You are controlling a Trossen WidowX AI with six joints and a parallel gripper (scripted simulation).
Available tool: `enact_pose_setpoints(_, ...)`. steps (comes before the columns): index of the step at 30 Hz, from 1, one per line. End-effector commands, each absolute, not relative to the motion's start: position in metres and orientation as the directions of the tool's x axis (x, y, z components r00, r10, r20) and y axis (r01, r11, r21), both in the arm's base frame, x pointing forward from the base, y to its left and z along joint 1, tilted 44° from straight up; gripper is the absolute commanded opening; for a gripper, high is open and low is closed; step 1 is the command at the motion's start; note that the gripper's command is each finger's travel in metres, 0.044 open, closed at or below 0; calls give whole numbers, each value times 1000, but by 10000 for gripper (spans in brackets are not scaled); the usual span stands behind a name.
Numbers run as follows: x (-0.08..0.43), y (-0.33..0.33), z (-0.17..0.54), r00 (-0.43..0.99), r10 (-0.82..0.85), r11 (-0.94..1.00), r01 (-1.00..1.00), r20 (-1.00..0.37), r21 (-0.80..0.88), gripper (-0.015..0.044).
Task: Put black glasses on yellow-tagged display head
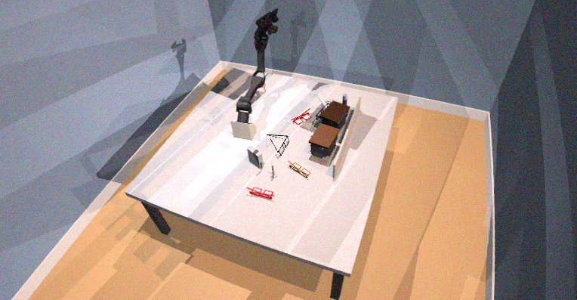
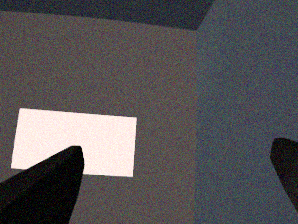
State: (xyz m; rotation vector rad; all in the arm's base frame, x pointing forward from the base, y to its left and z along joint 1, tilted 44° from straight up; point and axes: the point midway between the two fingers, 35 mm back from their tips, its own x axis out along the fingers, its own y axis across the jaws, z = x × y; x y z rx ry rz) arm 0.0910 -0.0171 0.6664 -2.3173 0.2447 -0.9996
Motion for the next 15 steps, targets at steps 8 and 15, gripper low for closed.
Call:
enact_pose_setpoints(8,91,-17,666,700,-385,-805,64,601,-590,440)
enact_pose_setpoints(15,125,-79,646,777,-413,-534,216,475,-818,256)
